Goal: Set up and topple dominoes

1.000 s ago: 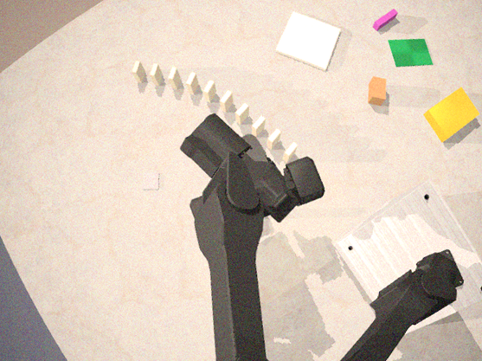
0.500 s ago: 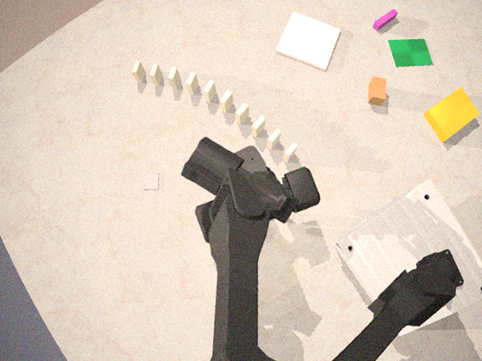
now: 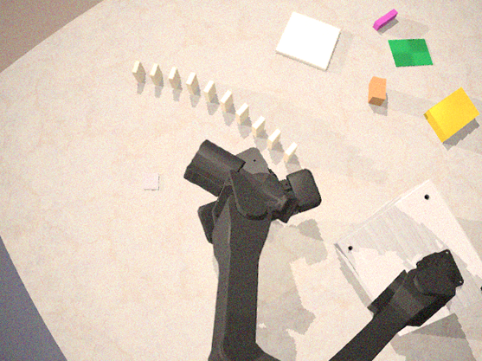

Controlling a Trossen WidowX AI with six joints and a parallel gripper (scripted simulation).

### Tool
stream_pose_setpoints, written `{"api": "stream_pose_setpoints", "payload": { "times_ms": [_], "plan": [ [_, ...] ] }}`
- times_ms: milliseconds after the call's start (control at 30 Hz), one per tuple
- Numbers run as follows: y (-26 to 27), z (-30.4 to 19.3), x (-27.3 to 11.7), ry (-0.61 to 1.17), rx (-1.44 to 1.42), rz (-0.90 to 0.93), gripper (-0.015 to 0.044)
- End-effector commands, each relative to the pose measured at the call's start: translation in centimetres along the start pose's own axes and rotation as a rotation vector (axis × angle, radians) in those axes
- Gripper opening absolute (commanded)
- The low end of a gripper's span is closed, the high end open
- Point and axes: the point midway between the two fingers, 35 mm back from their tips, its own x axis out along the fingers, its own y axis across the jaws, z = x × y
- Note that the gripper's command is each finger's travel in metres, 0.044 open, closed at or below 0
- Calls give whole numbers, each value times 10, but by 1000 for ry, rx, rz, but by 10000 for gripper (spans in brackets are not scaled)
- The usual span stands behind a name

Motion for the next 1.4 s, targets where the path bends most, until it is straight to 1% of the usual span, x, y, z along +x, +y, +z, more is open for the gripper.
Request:
{"api": "stream_pose_setpoints", "payload": {
  "times_ms": [0,33,367,433,633,733,967,1033,1300,1367],
  "plan": [
    [-2,0,1,0,11,-5,125],
    [-2,0,1,0,11,-5,107],
    [-2,1,-1,-1,10,-7,107],
    [-3,6,-19,-4,8,-17,107],
    [-3,6,-111,-2,2,-19,107],
    [0,1,-132,-1,2,-8,107],
    [0,1,-133,0,2,-7,107],
    [-8,6,-133,-2,-36,-10,107],
    [-102,46,-135,1,-476,-17,107],
    [-110,48,-135,2,-514,-15,107]
  ]
}}
